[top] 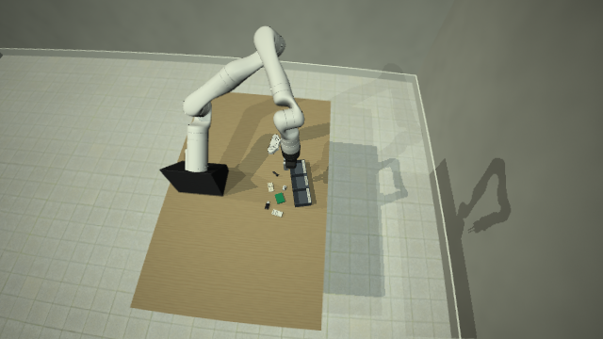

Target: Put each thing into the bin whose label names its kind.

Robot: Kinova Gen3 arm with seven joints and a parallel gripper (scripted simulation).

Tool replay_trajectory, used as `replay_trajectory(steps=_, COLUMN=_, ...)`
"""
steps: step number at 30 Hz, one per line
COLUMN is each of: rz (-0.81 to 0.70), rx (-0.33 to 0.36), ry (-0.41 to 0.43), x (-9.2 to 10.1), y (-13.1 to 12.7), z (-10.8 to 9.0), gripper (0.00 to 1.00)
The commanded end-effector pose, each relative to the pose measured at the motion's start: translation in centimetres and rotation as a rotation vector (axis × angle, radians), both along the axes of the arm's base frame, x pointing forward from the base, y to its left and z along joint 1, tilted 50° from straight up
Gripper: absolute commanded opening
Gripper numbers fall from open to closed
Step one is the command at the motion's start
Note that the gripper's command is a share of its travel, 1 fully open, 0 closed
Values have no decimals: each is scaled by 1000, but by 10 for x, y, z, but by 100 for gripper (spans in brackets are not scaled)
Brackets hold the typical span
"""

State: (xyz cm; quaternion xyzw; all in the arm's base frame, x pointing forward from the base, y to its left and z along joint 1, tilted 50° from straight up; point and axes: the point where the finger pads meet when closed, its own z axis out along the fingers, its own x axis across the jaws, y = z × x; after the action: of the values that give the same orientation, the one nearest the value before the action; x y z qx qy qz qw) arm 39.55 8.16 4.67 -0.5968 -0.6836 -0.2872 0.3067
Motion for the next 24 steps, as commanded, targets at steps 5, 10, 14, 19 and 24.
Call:
replay_trajectory(steps=5, rz=28, rx=-5, ry=35, x=-24, y=-30, z=-26, gripper=31)
replay_trajectory(steps=10, rz=28, rx=-5, ry=35, x=-37, y=-43, z=-37, gripper=31)
replay_trajectory(steps=14, rz=28, rx=-5, ry=35, x=-37, y=-43, z=-37, gripper=31)
replay_trajectory(steps=19, rz=28, rx=-5, ry=35, x=-37, y=-43, z=-37, gripper=31)
replay_trajectory(steps=24, rz=-102, rx=-25, ry=186, x=-16, y=-24, z=-54, gripper=31)
